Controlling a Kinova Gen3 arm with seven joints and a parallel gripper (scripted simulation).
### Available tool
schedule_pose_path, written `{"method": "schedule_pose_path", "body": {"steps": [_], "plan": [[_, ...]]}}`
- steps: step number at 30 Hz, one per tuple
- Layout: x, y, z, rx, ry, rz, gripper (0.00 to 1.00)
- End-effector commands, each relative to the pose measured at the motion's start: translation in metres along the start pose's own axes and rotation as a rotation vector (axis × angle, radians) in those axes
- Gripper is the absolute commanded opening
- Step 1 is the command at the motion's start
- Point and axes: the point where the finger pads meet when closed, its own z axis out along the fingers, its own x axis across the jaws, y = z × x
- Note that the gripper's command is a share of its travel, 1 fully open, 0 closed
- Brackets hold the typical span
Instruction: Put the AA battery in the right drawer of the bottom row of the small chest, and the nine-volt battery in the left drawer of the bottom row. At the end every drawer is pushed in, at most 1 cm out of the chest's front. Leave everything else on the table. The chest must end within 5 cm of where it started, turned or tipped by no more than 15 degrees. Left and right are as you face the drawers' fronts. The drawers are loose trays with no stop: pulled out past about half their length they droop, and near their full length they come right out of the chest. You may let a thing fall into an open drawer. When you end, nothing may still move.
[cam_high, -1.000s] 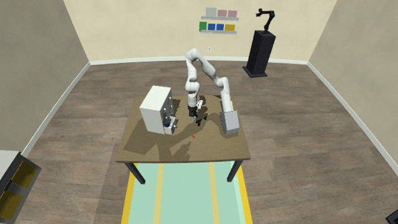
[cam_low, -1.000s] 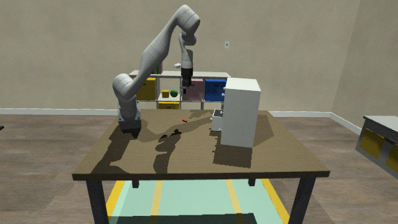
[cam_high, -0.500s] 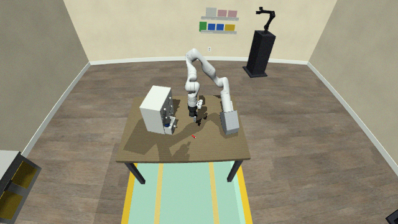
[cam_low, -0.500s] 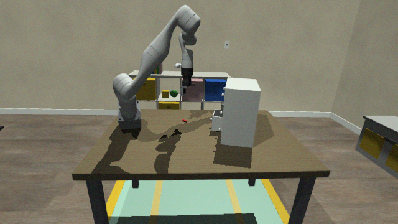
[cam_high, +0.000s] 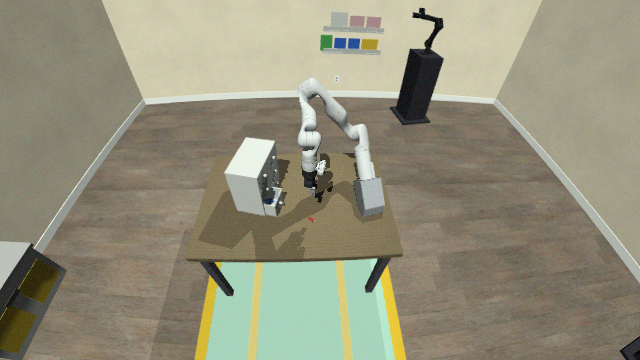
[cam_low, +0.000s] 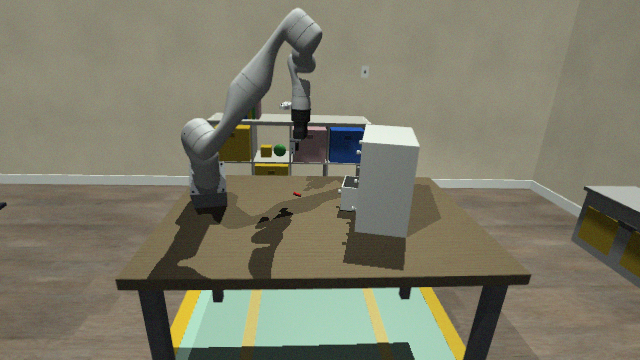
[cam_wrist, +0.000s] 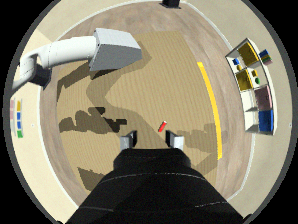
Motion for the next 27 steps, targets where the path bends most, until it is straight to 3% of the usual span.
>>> {"method": "schedule_pose_path", "body": {"steps": [1, 13, 27], "plan": [[0.0, 0.0, -0.001, -0.005, 0.002, -0.001, 1.0], [0.0, 0.003, 0.003, -0.053, 0.002, -0.001, 1.0], [0.0, 0.011, 0.015, -0.199, 0.002, -0.001, 1.0]]}}
